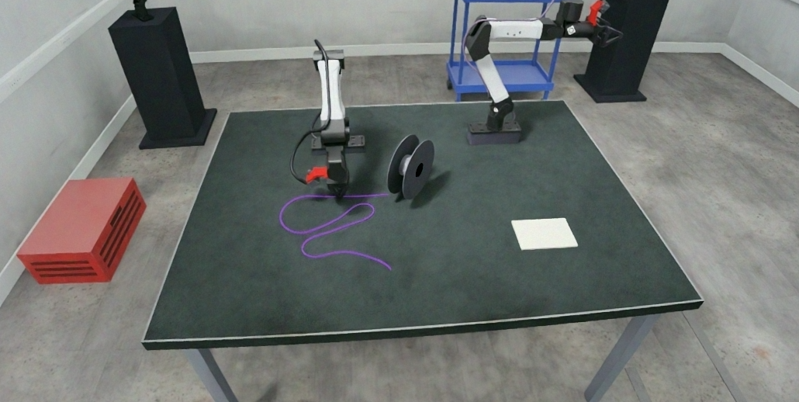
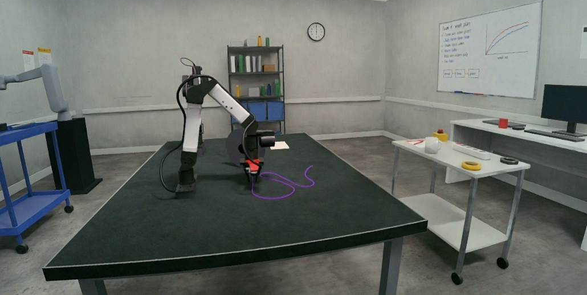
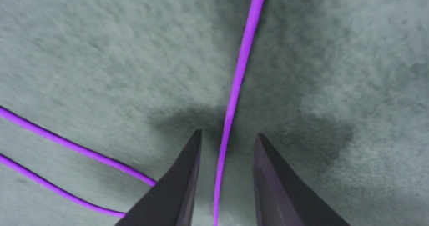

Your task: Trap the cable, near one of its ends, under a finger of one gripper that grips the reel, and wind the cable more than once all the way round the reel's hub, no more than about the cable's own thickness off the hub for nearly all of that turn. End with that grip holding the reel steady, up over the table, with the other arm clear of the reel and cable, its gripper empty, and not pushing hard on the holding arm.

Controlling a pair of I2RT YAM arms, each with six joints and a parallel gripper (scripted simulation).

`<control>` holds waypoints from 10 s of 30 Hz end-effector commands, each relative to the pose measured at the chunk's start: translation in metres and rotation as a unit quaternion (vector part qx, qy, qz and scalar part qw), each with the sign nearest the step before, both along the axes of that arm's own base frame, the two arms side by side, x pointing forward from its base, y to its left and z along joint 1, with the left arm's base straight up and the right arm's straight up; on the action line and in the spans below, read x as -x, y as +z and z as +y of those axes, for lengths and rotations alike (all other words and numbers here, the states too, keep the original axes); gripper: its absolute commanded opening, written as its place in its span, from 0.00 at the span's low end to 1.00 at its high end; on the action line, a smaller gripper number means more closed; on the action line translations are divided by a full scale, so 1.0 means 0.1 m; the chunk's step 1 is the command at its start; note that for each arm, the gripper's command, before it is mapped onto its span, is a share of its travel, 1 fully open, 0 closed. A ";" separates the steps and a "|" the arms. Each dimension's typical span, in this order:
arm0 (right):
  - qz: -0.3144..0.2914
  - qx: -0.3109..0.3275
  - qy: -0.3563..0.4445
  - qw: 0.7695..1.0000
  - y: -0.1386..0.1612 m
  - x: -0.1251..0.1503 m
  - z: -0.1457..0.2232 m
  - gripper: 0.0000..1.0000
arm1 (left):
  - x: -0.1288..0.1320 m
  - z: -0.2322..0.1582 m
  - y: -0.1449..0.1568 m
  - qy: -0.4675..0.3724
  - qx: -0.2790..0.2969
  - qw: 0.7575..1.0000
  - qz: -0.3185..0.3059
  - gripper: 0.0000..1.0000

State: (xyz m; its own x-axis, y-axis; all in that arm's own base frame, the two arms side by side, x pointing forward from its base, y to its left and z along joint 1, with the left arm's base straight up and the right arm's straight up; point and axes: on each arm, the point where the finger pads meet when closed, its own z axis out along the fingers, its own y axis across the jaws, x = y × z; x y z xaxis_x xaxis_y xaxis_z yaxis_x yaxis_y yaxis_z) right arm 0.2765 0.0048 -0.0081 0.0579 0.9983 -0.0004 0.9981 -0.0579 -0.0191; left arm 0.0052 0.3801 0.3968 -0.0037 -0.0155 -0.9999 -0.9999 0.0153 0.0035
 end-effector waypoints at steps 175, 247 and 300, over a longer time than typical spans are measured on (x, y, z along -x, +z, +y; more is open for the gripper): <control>-0.280 -0.133 0.383 0.870 2.13 -0.02 0.05 0.00 | 0.02 0.02 -0.06 0.005 0.004 1.000 -0.004 1.00; -0.316 -0.145 0.438 0.829 2.20 -1.69 0.54 0.00 | 0.02 0.02 -0.06 0.005 0.004 1.000 -0.004 1.00; -0.308 -0.161 0.453 0.821 2.20 -2.17 0.72 0.00 | 0.02 0.02 -0.06 0.005 0.004 1.000 -0.004 1.00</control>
